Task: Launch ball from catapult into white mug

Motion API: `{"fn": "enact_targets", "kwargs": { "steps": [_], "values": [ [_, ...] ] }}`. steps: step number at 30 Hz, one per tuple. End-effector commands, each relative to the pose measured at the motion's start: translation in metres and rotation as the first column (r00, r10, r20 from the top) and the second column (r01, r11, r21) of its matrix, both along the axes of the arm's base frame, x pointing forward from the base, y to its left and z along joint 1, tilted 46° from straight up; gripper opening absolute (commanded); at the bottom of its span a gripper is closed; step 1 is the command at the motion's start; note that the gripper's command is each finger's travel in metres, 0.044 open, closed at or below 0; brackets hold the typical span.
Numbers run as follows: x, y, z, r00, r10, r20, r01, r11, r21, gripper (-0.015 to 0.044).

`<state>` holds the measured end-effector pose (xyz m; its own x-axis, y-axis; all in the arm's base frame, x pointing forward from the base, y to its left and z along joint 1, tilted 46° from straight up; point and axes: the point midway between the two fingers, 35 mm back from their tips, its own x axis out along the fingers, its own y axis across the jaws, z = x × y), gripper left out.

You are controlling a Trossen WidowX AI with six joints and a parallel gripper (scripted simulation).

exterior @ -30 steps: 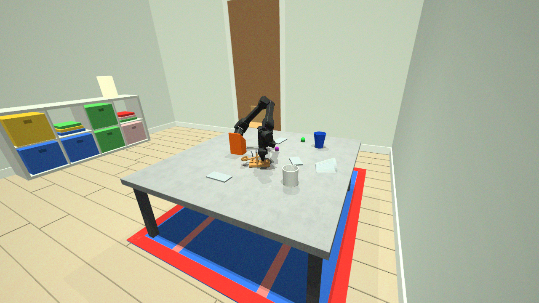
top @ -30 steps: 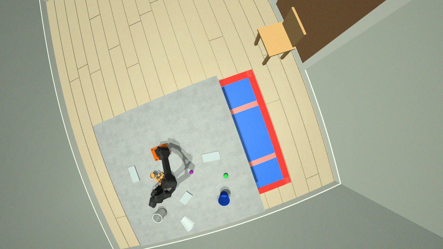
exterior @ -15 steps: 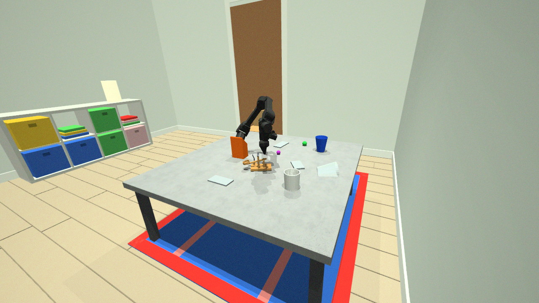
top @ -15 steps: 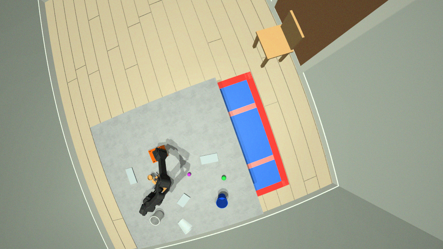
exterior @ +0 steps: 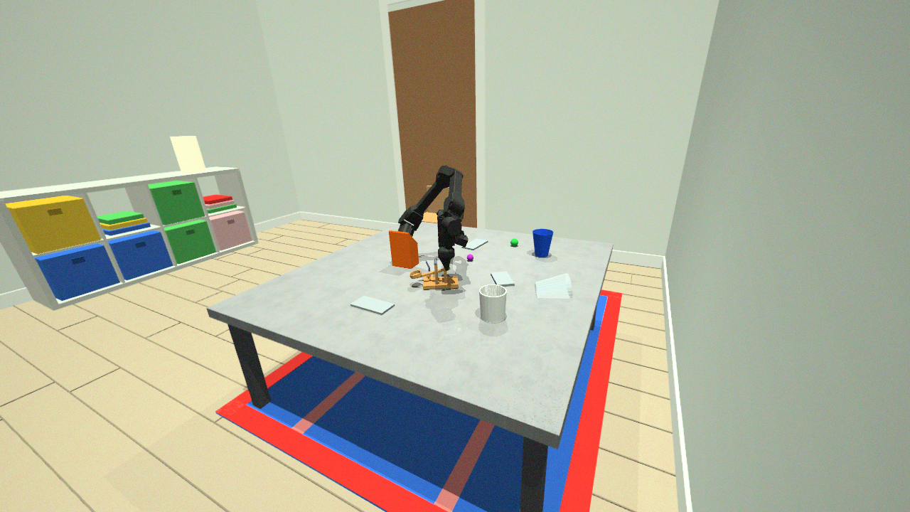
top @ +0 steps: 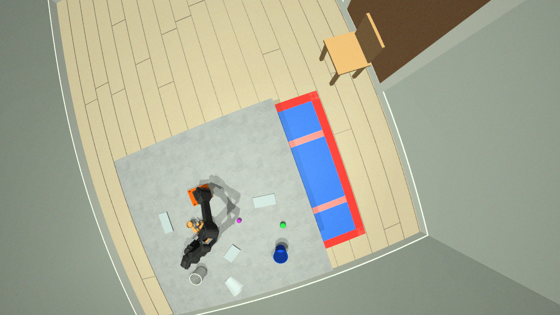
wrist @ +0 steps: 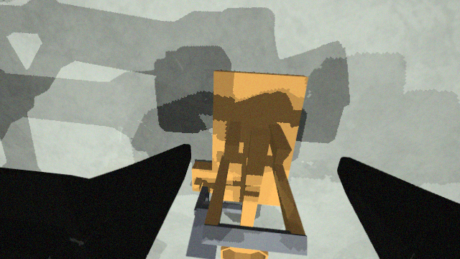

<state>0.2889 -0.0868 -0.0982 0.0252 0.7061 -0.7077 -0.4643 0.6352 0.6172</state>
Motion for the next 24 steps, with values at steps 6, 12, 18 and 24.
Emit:
{"fn": "enact_targets", "kwargs": {
  "steps": [6,12,18,24],
  "values": [
    [0.0,0.011,-0.011,1.0,-0.005,-0.007,0.005,1.0,0.008,0.044],
    [0.001,0.019,-0.017,1.0,-0.005,-0.007,0.005,1.0,0.008,0.044],
    [0.001,0.026,-0.024,1.0,-0.005,-0.007,0.005,1.0,0.009,0.044],
    [0.001,0.033,-0.03,1.0,-0.005,-0.007,0.005,1.0,0.01,0.044]
  ]
}}
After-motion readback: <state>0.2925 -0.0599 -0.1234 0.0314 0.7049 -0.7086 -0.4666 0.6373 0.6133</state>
